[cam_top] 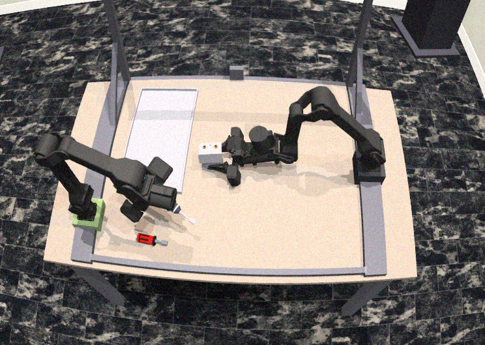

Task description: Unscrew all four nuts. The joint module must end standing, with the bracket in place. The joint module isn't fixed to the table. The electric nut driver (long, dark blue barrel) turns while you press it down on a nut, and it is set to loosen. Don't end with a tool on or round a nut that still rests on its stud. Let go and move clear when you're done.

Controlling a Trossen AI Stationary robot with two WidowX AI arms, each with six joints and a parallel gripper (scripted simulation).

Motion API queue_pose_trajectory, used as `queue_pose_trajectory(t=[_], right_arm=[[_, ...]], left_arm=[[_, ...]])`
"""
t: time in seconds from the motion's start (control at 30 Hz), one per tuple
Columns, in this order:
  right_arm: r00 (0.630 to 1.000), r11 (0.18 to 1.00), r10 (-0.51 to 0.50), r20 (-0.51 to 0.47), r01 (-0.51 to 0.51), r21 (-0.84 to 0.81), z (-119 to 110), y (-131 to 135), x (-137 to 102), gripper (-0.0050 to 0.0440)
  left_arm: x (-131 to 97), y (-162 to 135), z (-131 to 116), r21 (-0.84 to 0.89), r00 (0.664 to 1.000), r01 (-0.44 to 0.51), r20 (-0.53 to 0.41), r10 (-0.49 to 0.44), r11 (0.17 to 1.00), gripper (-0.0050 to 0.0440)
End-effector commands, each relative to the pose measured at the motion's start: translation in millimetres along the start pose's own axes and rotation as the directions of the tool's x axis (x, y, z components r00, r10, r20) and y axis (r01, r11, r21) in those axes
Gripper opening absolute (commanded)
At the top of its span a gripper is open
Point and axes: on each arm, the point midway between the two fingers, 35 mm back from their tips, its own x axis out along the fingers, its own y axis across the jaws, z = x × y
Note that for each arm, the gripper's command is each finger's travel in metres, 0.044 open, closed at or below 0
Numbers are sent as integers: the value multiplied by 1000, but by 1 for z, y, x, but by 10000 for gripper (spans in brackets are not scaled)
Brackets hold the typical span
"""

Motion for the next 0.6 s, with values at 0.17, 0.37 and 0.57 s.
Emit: queue_pose_trajectory(t=[0.17,0.37,0.57], right_arm=[[937,891,-348,29,321,321,13,-24,-24,163],[881,792,-473,16,417,447,19,-33,-30,163],[810,665,-586,-12,489,564,26,-43,-36,163]], left_arm=[[1,0,15,2,999,0,36,0,1000,242],[1,0,15,2,999,0,36,0,1000,242],[1,0,15,2,999,0,36,0,1000,242]])
